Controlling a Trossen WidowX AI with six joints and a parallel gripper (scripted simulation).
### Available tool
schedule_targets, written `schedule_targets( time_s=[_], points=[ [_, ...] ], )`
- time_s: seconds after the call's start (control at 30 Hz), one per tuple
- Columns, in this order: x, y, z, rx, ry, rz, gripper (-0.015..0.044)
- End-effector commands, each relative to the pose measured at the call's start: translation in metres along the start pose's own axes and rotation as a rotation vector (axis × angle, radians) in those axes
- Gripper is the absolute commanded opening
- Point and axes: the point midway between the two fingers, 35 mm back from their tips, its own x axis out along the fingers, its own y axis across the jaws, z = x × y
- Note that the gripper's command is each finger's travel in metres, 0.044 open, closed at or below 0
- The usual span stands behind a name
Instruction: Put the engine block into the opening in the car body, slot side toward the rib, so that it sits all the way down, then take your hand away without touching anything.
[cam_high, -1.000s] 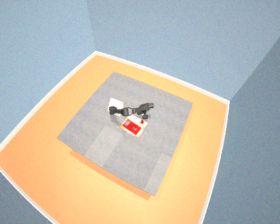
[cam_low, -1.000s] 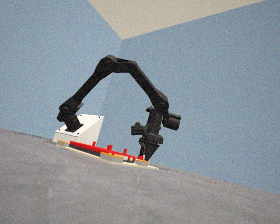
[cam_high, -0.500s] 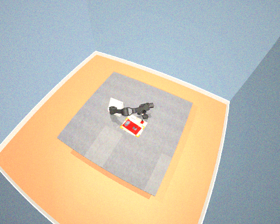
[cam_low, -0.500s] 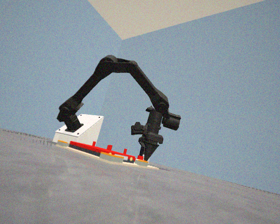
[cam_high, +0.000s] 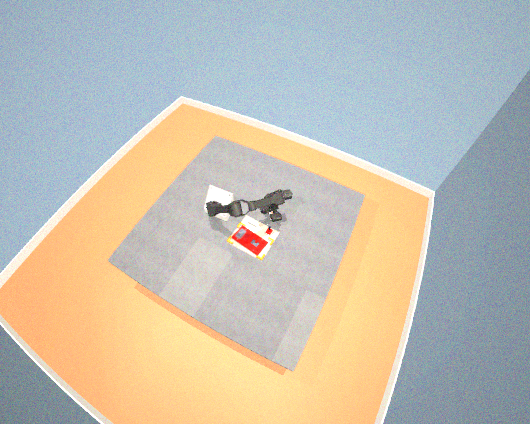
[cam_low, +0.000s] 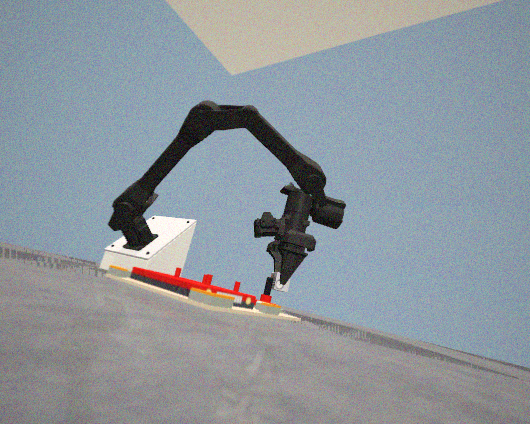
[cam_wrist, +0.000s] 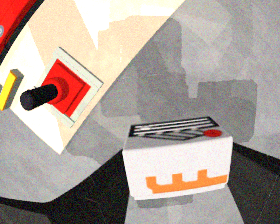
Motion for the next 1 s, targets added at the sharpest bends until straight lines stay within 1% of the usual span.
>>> schedule_targets(
  time_s=[0.0, 0.67, 0.83, 0.97],
  points=[
    [-0.017, 0.002, -0.001, 0.006, 0.016, -0.007, 0.0000],
    [-0.080, 0.002, 0.009, -0.016, 0.038, -0.021, 0.0000],
    [-0.081, 0.002, 0.009, -0.003, 0.039, -0.021, 0.0000],
    [-0.078, 0.001, 0.009, 0.088, 0.038, -0.023, 0.0000]
  ],
)
